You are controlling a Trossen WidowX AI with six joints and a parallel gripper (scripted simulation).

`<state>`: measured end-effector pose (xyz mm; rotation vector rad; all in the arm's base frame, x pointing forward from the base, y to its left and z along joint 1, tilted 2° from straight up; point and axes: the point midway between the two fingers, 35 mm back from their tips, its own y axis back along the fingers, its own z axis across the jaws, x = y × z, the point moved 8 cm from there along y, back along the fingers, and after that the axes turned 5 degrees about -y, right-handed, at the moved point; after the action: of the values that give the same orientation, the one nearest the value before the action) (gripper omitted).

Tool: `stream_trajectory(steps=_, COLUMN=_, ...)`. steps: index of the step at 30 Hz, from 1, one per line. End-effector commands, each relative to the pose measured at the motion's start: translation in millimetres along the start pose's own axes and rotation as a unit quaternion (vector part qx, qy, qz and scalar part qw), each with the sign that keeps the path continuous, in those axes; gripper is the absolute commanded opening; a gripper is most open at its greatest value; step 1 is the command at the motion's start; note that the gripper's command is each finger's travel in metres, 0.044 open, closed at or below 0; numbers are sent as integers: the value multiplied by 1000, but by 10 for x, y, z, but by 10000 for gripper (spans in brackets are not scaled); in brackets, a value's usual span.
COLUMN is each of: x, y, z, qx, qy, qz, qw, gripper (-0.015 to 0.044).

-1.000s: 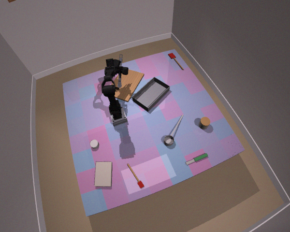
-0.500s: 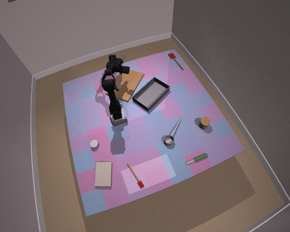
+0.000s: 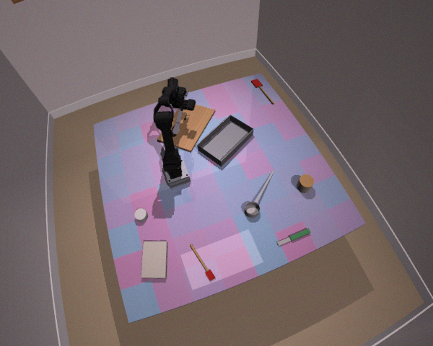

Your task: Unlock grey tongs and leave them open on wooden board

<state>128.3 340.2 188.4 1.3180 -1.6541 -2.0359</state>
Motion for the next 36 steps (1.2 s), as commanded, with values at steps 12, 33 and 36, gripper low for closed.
stream_trajectory(steps=12, x=-137, y=-170, z=-55, qx=0, qy=-25, qz=139, qw=990, gripper=-150)
stream_trajectory(steps=33, x=-183, y=-268, z=-114, qx=2, qy=-49, qz=234, qw=971, gripper=-150)
stream_trajectory(steps=36, x=-174, y=-291, z=-113, qx=2, qy=-49, qz=234, qw=971, gripper=-150)
